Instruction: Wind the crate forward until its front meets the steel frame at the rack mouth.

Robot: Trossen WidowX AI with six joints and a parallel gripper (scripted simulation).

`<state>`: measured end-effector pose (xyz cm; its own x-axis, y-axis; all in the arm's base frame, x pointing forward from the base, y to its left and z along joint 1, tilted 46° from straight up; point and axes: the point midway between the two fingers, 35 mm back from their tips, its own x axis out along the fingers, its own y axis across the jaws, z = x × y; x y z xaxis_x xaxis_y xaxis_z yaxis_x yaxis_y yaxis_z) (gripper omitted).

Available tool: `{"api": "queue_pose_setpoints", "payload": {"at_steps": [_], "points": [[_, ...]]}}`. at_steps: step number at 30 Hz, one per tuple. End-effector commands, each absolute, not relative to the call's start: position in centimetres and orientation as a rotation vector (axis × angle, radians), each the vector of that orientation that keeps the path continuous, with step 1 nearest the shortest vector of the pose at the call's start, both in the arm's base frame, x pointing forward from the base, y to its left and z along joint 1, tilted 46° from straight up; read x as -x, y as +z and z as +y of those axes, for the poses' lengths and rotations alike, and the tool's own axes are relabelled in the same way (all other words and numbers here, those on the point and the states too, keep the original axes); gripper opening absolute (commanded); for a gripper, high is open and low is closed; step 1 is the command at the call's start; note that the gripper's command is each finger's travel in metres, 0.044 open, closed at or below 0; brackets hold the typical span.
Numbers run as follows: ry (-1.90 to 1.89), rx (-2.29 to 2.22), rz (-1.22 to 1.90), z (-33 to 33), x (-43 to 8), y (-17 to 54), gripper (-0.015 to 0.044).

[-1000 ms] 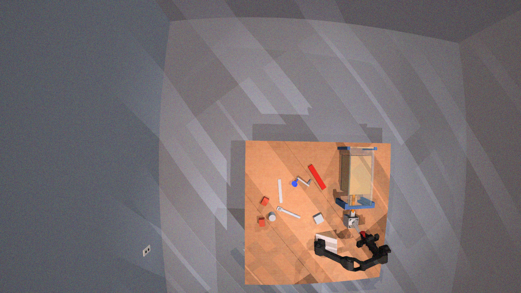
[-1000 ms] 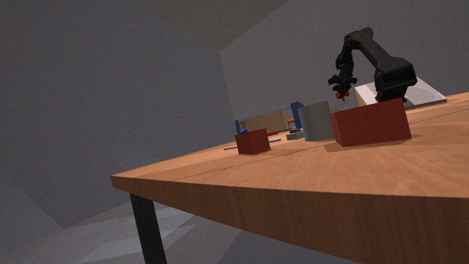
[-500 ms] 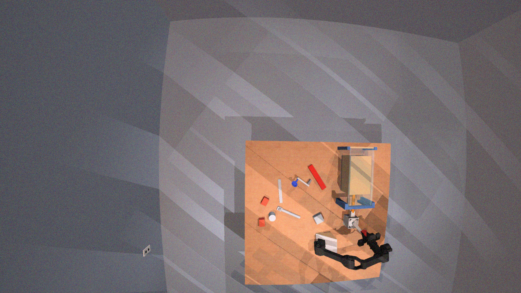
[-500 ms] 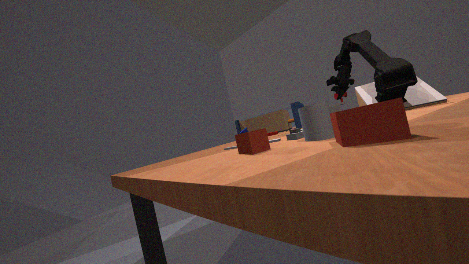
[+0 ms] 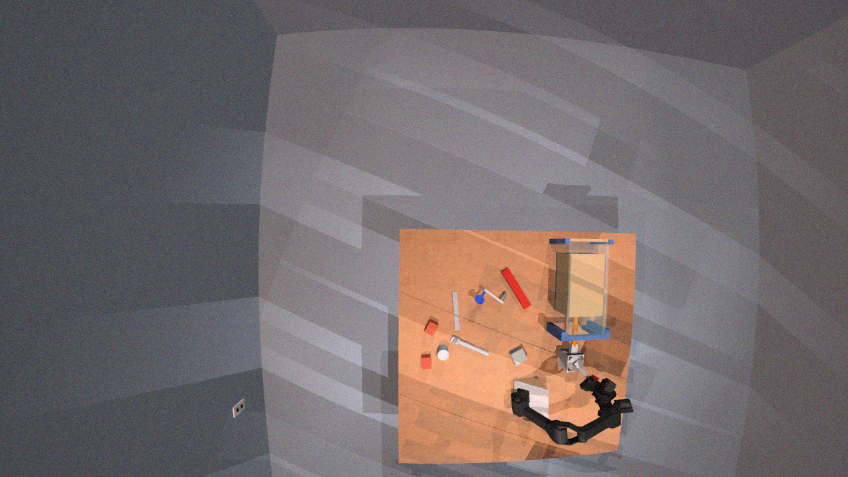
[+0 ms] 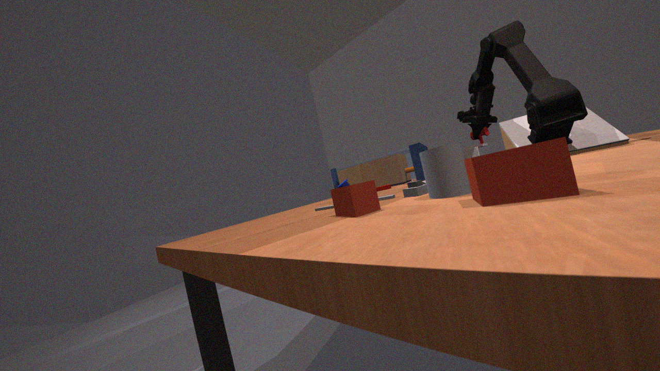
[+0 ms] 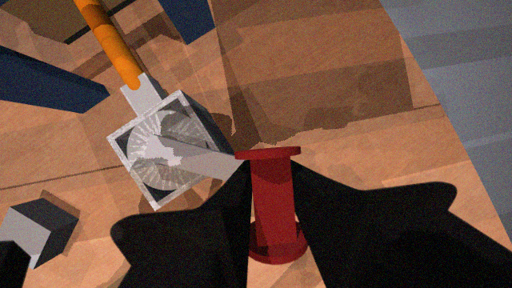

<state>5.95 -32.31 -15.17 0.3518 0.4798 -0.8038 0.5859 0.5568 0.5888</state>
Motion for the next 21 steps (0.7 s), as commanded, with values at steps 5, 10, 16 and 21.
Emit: {"api": "queue_pose_setpoints", "payload": {"at_steps": [5, 10, 16, 21], "points": [[-0.383, -1.195, 1.297, -32.26, -6.05, -15.16, 0.0000], [-0.327, -1.171, 1.310, -32.18, -5.80, -15.15, 0.0105], [-0.327, -1.171, 1.310, -32.18, -5.80, -15.15, 0.0263], [-0.327, -1.171, 1.310, -32.18, -5.80, -15.15, 0.0394]]}}
